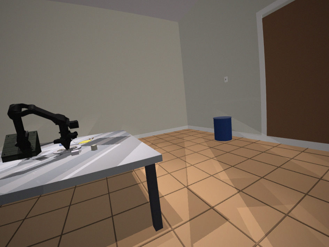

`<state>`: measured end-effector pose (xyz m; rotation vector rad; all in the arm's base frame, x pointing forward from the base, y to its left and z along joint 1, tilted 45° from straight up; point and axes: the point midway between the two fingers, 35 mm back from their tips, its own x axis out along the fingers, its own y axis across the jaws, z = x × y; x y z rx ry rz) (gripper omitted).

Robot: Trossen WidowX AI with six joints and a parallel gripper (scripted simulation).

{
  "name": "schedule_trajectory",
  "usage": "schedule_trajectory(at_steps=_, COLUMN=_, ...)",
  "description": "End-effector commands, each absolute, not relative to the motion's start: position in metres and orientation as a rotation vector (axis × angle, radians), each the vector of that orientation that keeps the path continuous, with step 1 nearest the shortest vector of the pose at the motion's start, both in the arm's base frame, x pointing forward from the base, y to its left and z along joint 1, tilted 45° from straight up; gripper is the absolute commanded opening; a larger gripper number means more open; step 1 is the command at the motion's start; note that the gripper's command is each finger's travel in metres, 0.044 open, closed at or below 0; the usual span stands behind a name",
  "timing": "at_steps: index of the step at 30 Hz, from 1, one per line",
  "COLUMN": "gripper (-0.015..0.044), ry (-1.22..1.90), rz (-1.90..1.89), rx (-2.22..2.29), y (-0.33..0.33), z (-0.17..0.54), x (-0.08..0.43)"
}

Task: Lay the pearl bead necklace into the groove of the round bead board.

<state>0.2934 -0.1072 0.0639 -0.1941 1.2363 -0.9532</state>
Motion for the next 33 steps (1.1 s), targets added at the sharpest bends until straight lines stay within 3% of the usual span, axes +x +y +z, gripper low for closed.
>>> schedule_trajectory(at_steps=1, gripper=0.0000, ry=1.234, rz=-0.953, rx=-0.201, y=-0.104, z=0.067, x=0.294)
schedule_trajectory(at_steps=25, gripper=0.0000, ry=1.234, rz=-0.953, rx=-0.203, y=-0.114, z=0.069, x=0.293)
schedule_trajectory(at_steps=33, gripper=0.0210, ry=1.237, rz=-0.953, rx=-0.196, y=-0.112, z=0.070, x=0.293)
